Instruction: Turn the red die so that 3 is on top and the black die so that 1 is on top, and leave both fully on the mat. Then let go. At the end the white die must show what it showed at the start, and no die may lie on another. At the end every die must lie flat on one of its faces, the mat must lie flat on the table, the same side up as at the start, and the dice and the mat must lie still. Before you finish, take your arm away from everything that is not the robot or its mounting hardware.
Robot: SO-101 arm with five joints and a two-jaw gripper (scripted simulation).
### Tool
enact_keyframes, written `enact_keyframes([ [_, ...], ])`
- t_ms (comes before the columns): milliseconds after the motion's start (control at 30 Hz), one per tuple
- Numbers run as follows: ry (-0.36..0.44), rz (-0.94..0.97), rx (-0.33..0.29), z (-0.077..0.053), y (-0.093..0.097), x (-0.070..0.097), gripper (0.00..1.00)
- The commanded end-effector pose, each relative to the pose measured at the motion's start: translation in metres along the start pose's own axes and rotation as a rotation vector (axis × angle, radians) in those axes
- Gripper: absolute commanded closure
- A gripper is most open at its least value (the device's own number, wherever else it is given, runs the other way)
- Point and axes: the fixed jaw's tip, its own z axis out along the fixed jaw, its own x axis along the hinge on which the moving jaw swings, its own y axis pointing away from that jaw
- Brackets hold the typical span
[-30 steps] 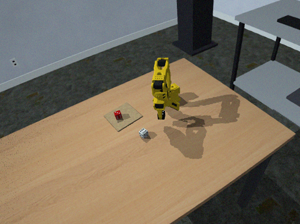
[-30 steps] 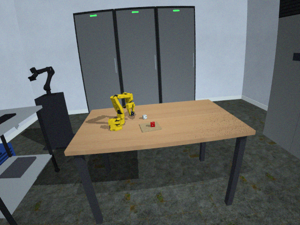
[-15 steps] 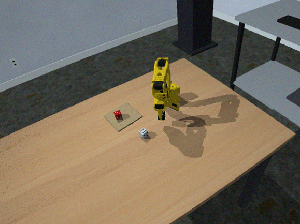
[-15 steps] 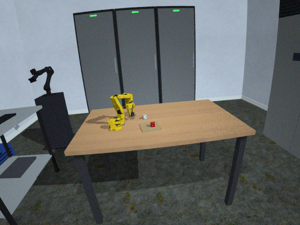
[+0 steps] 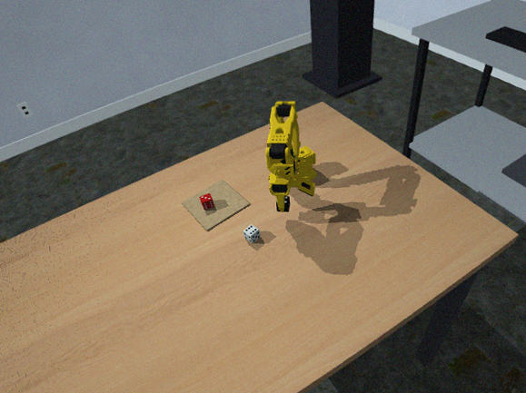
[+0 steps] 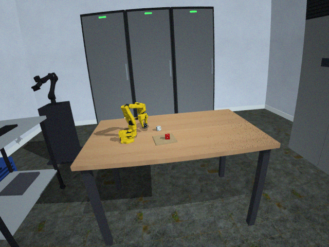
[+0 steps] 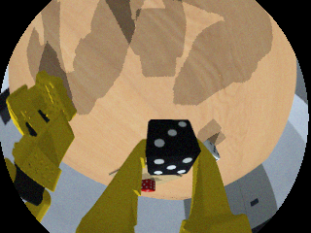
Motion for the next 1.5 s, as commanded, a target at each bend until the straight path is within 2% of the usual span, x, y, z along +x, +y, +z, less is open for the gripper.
enact_keyframes([
  [0,-0.002,0.001,0.032,-0.001,-0.004,-0.002,1.0],
  [1467,-0.002,0.001,0.032,0.013,-0.004,-0.002,1.0],
])
